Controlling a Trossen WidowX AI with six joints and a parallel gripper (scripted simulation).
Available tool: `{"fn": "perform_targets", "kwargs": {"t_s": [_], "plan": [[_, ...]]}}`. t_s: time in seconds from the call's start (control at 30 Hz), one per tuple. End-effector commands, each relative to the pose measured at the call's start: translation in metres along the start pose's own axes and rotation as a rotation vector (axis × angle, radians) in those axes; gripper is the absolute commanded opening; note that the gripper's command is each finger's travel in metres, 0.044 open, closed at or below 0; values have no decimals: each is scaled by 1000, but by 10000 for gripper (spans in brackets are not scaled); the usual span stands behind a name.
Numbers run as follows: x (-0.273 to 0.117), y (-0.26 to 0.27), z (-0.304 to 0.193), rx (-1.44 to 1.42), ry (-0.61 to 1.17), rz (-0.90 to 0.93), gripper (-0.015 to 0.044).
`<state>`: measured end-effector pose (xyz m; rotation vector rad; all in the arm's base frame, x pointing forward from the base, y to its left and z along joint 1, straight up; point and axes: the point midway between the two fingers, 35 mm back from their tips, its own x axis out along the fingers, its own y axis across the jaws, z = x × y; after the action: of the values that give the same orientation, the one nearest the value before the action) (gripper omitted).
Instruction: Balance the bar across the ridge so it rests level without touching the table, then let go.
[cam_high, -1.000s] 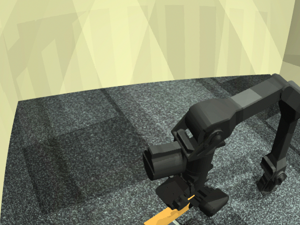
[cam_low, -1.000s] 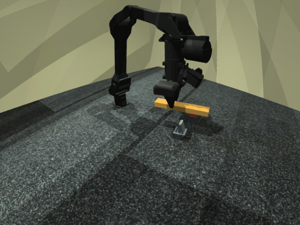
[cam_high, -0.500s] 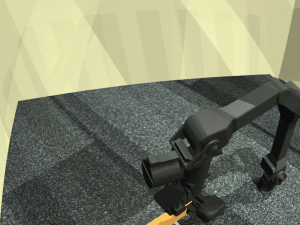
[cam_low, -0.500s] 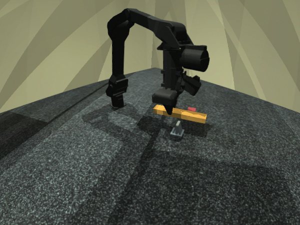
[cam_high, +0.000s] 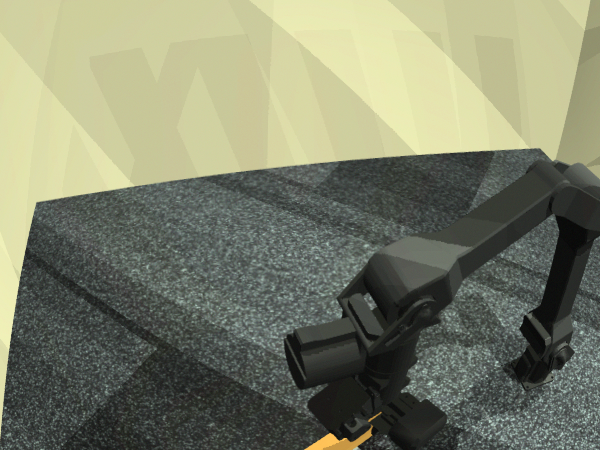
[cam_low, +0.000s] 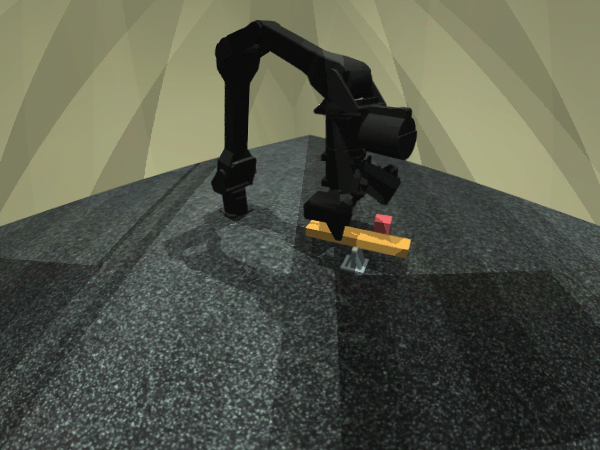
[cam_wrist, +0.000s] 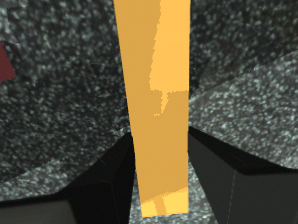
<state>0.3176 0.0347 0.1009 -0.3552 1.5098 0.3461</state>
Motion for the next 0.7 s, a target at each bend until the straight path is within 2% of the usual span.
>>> {"fn": "perform_targets", "kwargs": {"t_s": [0.0,0.67], "plan": [[3,1,0,4,5,4,0],[2,1,0,4,5,4,0]]}}
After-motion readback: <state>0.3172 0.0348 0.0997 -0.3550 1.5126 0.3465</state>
